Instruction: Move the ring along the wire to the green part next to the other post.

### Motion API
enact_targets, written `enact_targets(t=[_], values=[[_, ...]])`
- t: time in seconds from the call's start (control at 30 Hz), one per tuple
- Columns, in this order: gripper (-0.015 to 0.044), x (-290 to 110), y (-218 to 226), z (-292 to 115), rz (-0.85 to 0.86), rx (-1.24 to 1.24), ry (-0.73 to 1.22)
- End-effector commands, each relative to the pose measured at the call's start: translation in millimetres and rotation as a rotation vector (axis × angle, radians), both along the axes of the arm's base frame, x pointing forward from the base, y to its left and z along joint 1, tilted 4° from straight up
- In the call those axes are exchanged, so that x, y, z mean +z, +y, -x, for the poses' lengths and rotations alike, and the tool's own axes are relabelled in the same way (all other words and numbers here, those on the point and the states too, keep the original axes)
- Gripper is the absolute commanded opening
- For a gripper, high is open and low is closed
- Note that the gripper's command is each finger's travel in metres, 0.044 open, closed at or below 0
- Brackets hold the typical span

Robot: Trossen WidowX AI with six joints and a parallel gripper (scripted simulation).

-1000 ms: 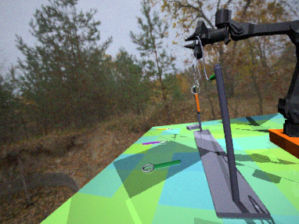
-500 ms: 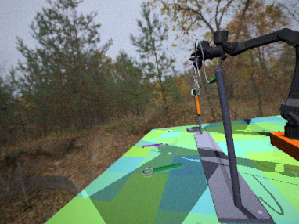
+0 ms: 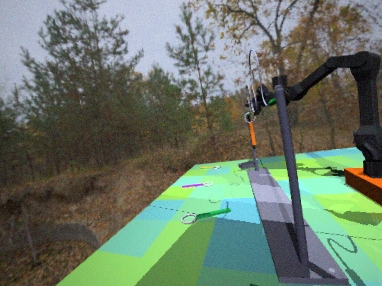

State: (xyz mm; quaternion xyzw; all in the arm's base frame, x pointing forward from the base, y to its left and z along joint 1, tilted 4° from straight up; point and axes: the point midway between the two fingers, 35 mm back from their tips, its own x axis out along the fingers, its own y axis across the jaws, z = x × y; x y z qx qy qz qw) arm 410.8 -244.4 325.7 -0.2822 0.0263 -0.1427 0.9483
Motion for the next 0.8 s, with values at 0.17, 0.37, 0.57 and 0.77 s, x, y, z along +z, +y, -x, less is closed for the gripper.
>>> enact_targets(t=[0.17, 0.37, 0.57, 0.77], values=[[0.0160, -108.1, -19.2, 20.5, -0.193, 0.184, 0.040], [0.0160, -192.7, -5.3, 61.9, -0.376, 0.356, 0.071], [0.0160, -252.6, 30.4, 116.0, -0.568, 0.521, 0.085], [0.0160, -256.7, 35.7, 121.3, -0.590, 0.539, 0.086]])
